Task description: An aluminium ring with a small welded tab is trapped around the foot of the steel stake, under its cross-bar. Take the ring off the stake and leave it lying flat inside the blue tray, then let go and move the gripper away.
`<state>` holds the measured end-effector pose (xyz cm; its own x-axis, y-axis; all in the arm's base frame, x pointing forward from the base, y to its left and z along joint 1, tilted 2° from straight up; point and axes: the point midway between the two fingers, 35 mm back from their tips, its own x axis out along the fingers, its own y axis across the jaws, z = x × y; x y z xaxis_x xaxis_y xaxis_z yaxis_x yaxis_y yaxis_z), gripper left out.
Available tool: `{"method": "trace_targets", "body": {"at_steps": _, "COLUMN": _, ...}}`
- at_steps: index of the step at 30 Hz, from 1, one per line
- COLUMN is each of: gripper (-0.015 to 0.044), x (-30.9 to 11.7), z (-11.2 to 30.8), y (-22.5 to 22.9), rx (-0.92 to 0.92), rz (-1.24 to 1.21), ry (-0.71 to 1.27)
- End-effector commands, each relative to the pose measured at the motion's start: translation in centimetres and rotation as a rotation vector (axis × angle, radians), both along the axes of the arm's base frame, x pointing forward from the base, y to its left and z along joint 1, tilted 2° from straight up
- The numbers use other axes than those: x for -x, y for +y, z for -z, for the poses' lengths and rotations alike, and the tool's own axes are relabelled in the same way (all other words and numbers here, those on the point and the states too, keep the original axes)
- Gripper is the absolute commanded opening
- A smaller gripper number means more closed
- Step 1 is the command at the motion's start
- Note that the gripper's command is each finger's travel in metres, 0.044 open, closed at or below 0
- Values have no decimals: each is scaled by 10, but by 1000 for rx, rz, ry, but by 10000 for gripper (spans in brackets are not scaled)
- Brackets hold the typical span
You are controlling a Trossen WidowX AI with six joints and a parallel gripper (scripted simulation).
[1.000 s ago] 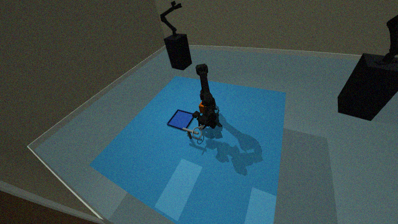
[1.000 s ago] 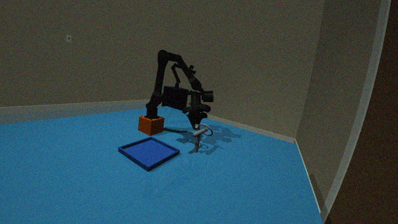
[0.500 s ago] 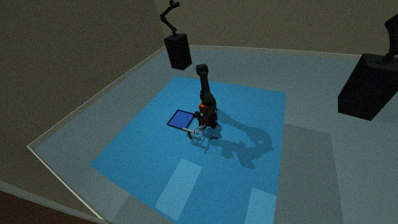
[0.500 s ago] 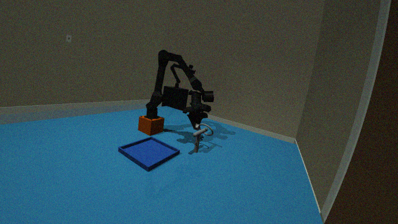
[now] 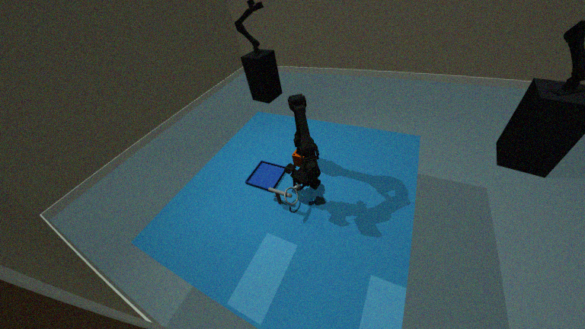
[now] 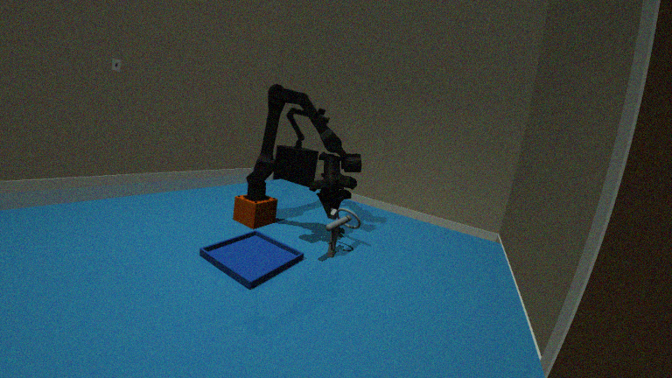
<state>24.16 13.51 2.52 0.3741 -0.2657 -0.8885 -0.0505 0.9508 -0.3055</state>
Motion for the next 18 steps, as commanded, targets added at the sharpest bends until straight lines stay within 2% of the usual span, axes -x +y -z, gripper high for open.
{"method": "trace_targets", "body": {"at_steps": 1, "gripper": 0, "x": -2, "z": -2, "y": 3, "rx": -2, "rz": 4, "ry": -10}}
{"method": "trace_targets", "body": {"at_steps": 18, "gripper": 0, "x": -1, "z": -2, "y": 9, "rx": -2, "rz": 4, "ry": -10}}
